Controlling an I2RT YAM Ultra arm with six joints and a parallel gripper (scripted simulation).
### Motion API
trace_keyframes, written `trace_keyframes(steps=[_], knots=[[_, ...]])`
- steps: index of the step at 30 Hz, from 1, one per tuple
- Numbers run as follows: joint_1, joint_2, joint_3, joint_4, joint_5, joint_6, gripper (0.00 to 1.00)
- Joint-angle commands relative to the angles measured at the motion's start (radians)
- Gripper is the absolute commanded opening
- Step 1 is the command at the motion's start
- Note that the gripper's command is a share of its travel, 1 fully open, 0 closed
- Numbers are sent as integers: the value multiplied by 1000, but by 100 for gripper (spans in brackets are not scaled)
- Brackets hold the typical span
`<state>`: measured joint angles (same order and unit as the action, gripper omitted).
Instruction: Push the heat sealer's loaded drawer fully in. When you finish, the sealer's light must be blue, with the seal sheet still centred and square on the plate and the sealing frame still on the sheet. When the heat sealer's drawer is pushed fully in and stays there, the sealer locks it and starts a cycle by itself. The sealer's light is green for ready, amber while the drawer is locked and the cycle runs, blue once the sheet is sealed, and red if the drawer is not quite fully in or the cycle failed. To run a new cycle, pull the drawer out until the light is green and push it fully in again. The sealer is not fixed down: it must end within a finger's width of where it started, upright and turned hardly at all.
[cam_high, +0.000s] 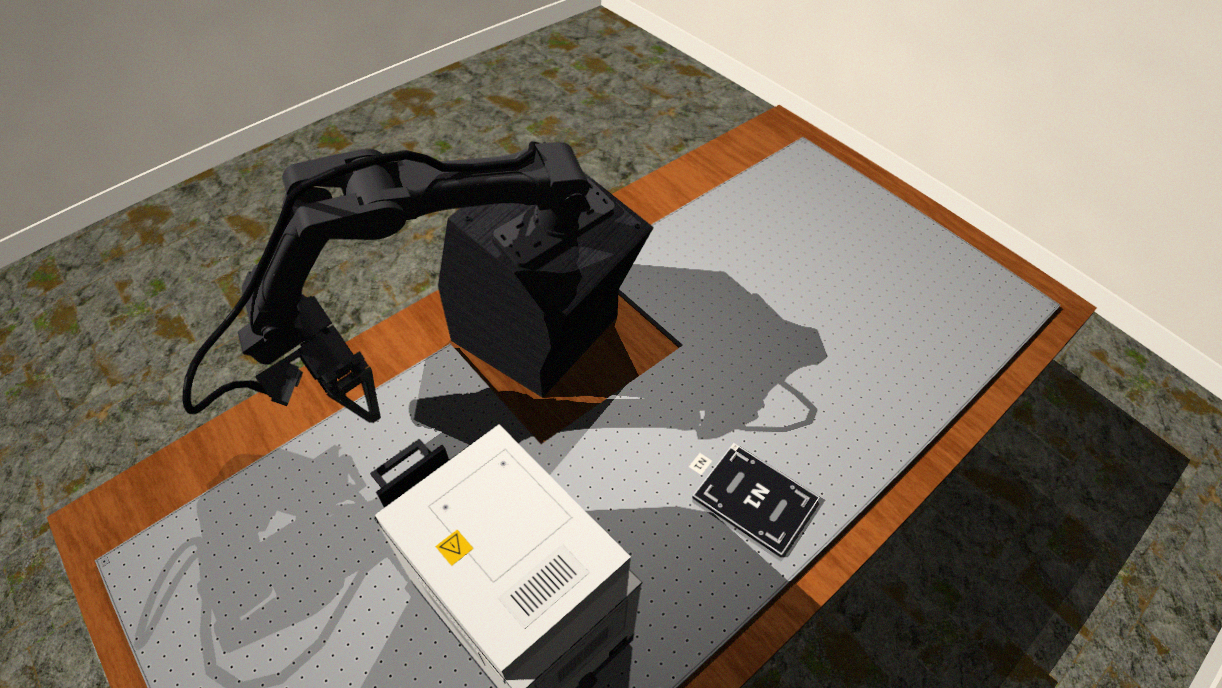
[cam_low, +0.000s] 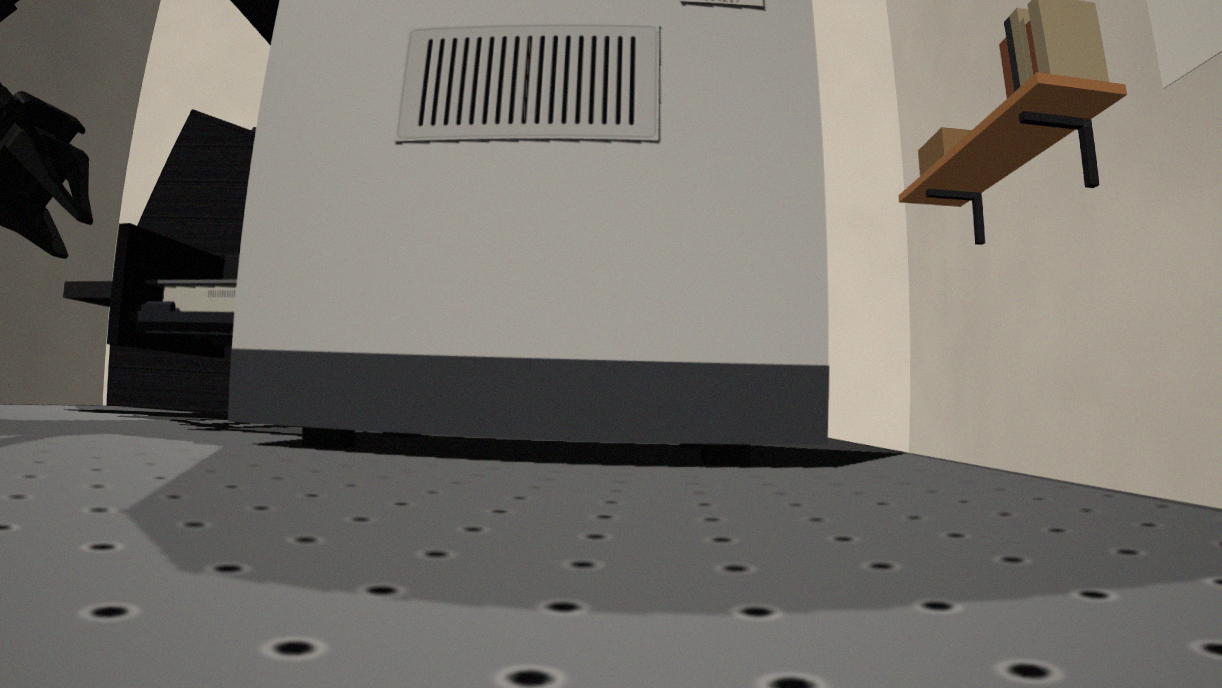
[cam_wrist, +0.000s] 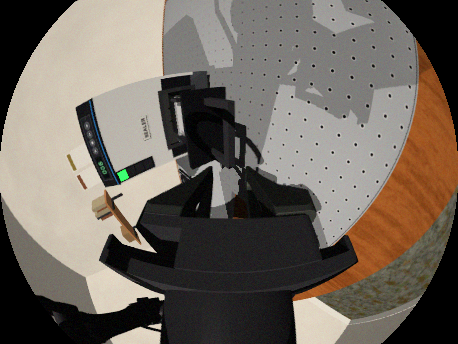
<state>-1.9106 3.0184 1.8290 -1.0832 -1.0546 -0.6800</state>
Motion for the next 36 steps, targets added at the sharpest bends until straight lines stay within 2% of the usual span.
trace_keyframes(steps=[1, 24, 32, 36], knots=[[-11, 1, 35, -14, -20, -14, 30], [-11, 1, 35, -14, -20, -14, 30], [17, -7, 27, 30, -28, 13, 30], [19, -12, -17, 41, -32, 21, 30]])
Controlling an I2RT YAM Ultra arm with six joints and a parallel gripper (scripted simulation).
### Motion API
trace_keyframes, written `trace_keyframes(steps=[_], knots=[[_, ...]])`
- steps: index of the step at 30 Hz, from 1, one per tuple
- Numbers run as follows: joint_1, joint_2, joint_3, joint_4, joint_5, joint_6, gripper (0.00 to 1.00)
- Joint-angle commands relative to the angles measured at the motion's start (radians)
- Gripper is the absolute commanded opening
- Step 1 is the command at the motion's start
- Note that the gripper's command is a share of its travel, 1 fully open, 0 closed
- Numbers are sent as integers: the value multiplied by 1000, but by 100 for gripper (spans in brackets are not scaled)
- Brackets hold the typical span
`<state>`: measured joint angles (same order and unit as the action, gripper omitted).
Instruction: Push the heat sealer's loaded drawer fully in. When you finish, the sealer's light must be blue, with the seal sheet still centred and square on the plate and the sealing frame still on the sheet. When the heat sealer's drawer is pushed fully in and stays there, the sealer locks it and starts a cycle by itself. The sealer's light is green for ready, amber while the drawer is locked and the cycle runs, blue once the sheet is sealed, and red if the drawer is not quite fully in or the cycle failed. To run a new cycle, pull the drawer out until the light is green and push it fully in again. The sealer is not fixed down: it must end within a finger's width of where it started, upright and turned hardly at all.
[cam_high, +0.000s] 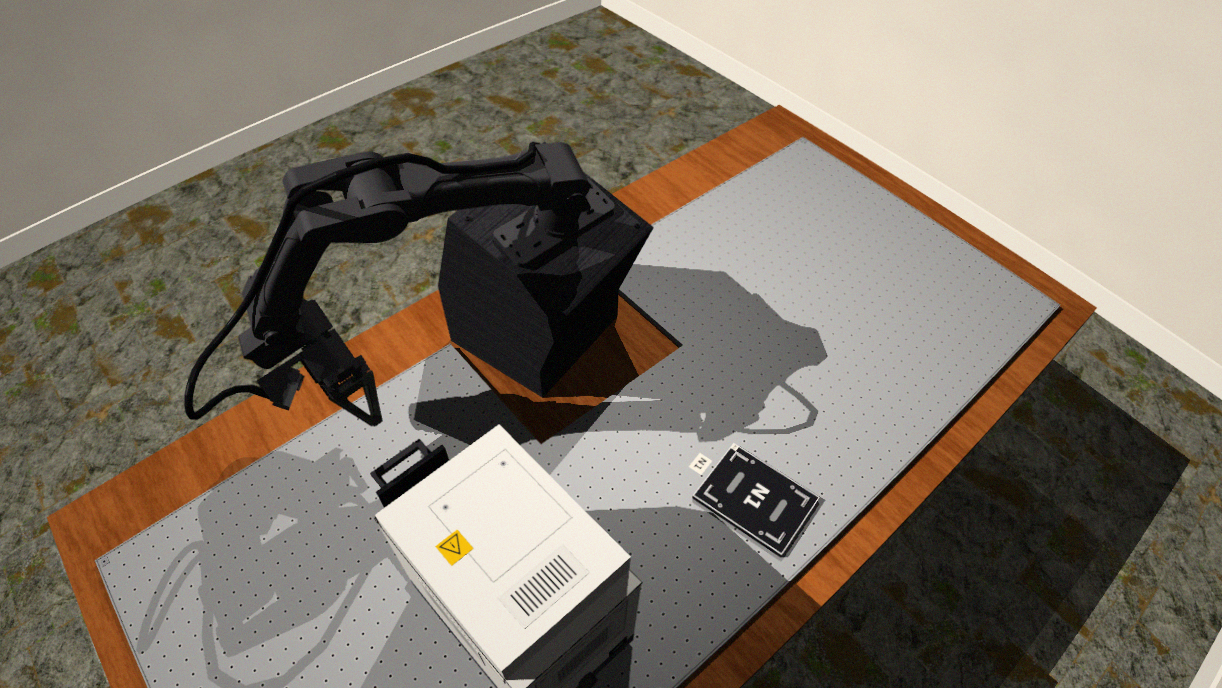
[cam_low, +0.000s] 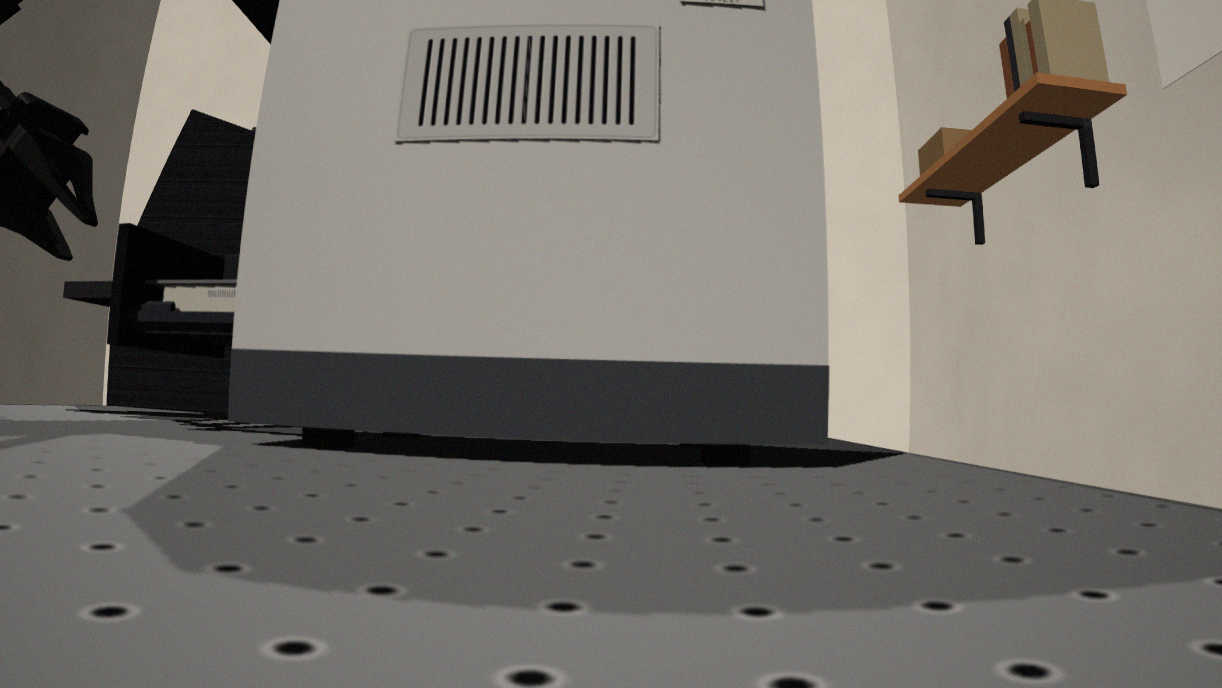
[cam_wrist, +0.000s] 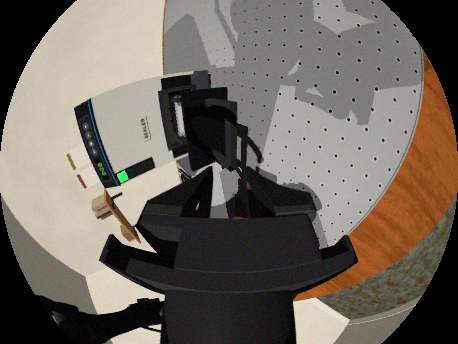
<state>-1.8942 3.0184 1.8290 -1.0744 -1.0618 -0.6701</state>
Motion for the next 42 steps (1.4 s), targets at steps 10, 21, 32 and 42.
trace_keyframes(steps=[10, 21, 32, 42], knots=[[19, -24, -29, 60, -32, 30, 30], [28, -18, -44, 95, -40, 55, 30], [47, -30, -62, 136, -50, 84, 30], [63, -31, -76, 169, -58, 107, 30]])
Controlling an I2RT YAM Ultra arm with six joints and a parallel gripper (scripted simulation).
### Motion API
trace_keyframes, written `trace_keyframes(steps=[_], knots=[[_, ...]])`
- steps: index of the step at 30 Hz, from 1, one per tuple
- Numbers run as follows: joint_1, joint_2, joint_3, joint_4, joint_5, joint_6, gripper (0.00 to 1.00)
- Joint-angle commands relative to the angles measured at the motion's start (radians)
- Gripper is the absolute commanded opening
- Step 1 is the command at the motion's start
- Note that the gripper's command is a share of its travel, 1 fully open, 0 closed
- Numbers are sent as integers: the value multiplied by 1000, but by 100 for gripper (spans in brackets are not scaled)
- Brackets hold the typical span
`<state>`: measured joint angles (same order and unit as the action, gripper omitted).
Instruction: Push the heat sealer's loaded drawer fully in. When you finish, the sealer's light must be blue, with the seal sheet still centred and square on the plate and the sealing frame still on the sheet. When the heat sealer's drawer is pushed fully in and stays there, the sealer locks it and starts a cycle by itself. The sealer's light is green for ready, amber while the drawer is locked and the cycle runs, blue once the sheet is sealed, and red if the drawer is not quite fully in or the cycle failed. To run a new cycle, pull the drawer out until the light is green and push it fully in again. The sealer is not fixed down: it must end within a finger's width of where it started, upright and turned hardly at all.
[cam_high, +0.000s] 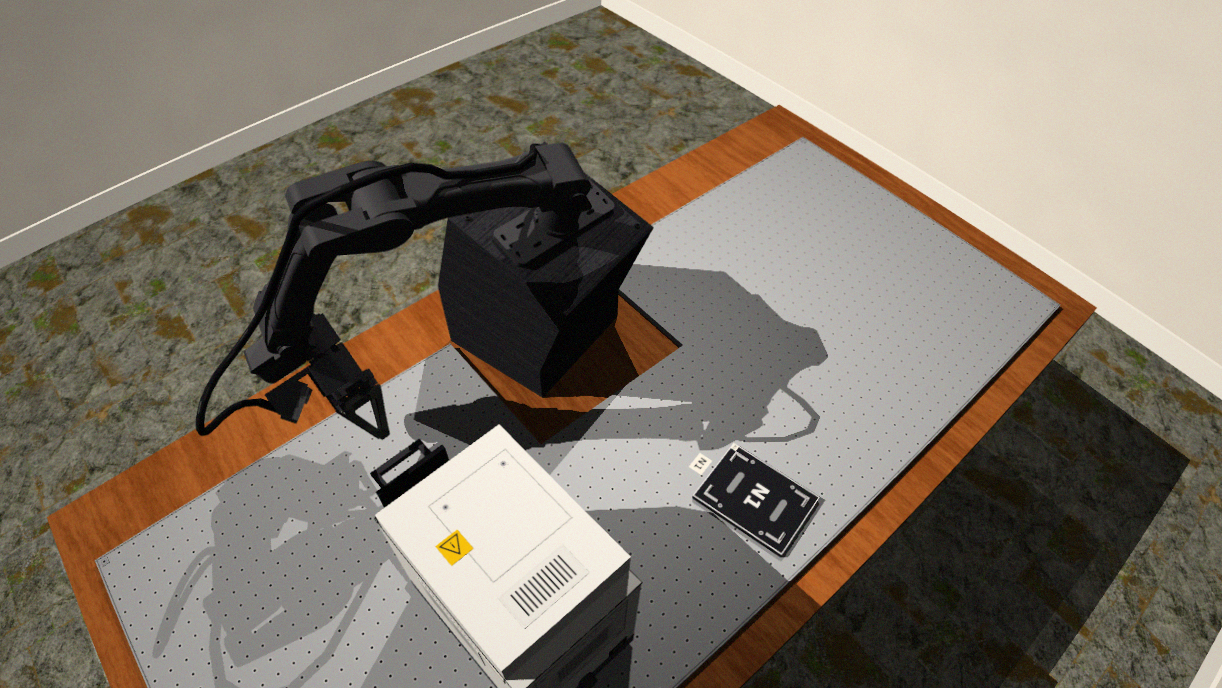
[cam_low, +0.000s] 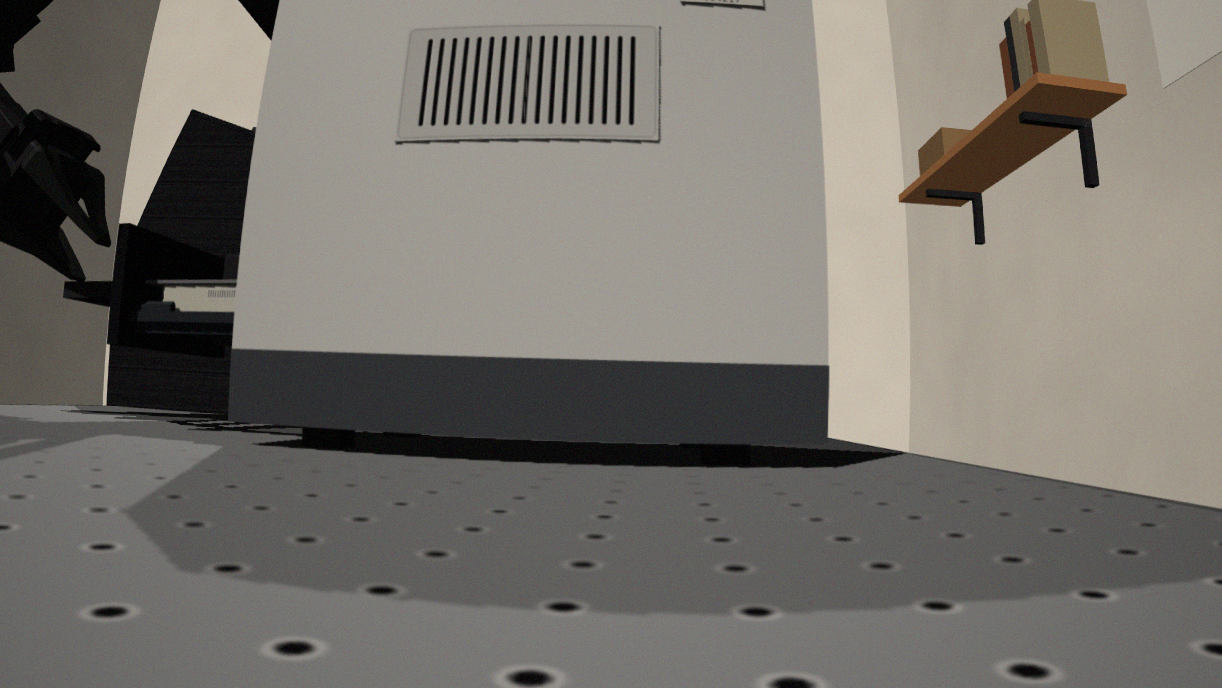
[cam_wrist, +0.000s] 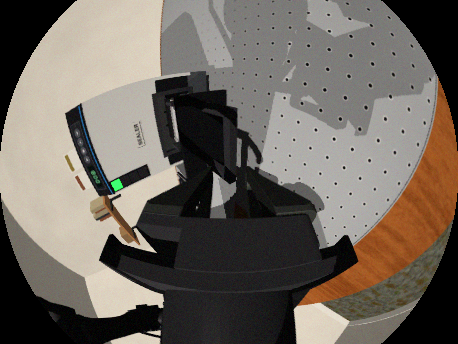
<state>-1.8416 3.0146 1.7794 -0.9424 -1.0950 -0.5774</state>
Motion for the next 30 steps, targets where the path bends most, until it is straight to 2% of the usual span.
trace_keyframes(steps=[1, 30], knots=[[11, -28, -28, 41, -25, 17, 30], [47, -31, -68, 148, -46, 96, 30]])
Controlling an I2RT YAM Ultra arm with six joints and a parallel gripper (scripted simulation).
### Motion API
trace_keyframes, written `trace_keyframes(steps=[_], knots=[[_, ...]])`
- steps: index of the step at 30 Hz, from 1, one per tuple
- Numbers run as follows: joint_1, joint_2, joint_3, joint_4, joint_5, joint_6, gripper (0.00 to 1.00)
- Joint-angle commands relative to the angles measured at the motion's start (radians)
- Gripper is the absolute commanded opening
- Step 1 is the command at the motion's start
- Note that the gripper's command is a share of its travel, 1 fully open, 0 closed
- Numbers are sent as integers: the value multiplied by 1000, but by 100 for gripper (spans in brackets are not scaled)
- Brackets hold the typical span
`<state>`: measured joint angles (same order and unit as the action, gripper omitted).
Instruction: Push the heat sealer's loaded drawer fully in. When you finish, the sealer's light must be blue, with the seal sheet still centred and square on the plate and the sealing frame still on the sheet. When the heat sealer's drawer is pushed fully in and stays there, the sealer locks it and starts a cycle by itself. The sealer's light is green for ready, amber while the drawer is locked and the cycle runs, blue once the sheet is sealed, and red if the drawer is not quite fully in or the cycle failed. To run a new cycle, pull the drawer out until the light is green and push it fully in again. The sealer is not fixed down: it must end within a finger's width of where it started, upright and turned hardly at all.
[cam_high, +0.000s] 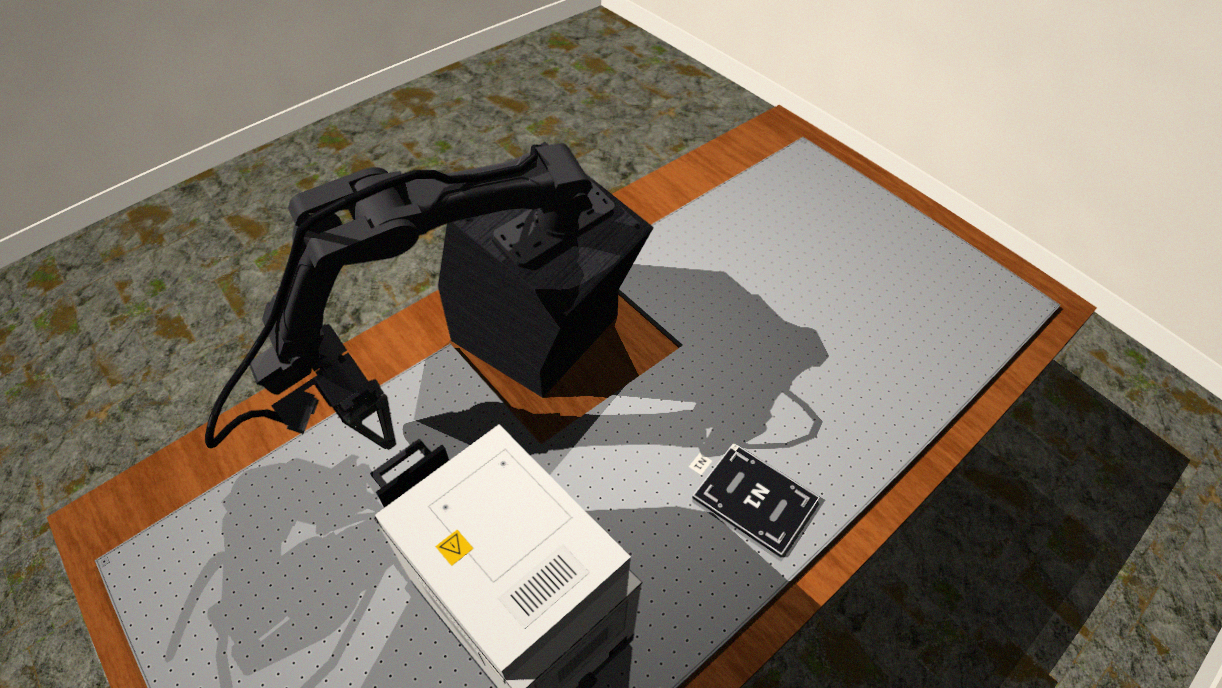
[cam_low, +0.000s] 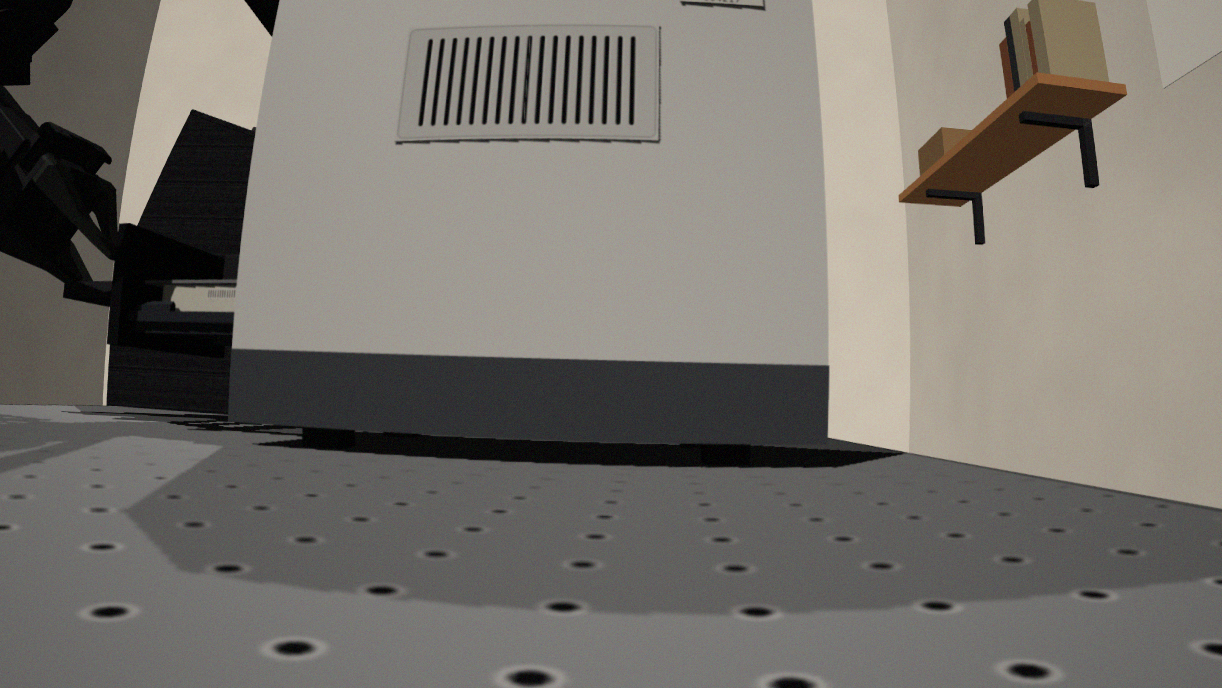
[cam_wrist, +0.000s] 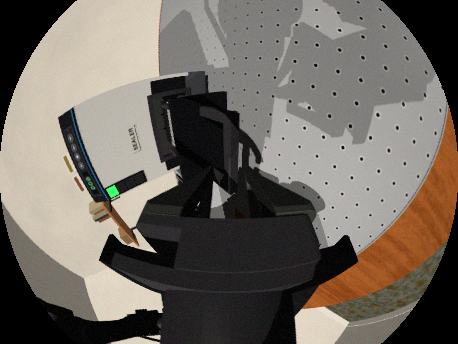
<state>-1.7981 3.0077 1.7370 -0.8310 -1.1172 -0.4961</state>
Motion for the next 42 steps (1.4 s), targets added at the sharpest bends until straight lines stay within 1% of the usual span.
trace_keyframes(steps=[1, 42], knots=[[8, -25, -27, 41, -25, 18, 30], [70, -21, -83, 212, -51, 148, 30]])
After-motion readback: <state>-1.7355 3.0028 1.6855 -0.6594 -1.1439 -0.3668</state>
